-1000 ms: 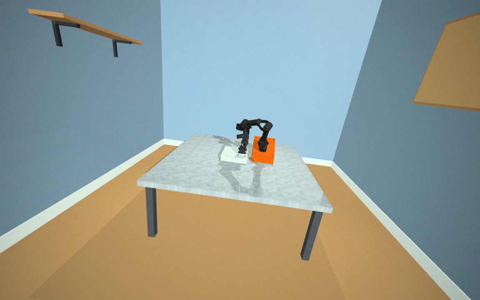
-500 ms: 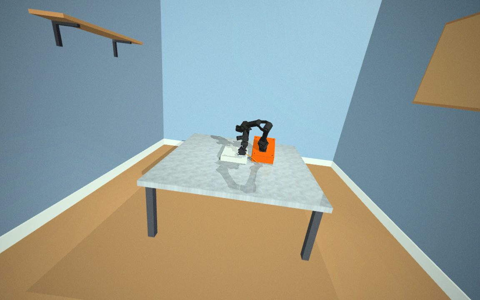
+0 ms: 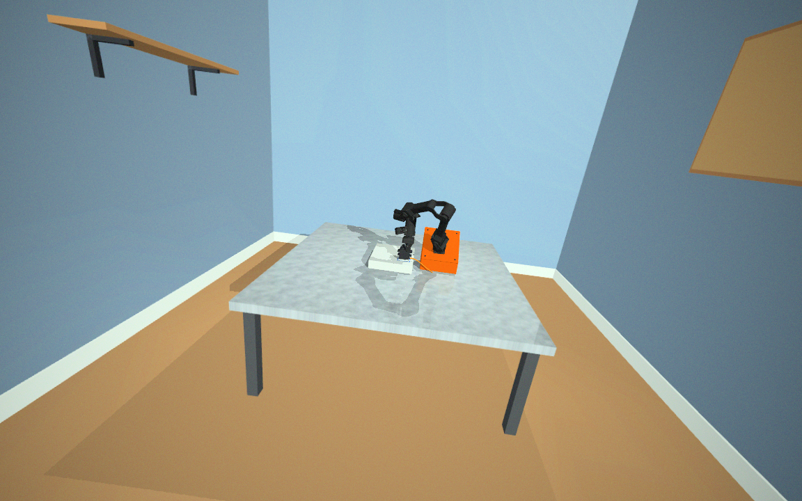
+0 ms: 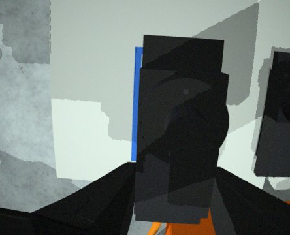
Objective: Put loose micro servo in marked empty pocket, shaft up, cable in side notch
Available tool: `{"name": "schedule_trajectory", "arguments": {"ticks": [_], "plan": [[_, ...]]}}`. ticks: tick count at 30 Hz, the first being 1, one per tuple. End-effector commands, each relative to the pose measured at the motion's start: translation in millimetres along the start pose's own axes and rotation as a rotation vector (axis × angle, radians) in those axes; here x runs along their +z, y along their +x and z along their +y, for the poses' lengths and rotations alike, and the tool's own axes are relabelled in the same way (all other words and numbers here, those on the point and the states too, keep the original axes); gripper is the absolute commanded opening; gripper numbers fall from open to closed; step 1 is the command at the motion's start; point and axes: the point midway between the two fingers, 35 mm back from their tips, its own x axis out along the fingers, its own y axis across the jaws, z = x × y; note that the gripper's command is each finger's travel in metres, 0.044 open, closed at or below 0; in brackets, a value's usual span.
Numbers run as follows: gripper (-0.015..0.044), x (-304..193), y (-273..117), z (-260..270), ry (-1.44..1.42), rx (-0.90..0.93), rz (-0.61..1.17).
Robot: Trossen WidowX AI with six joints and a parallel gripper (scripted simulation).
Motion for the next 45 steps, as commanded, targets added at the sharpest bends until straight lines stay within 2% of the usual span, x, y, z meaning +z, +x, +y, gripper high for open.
{"name": "schedule_trajectory", "arguments": {"ticks": [1, 45], "plan": [[0.0, 1, 1, 1, 0.001, 0.003, -0.007], [0.0, 1, 45, 2, 0.001, 0.005, -0.008]]}}
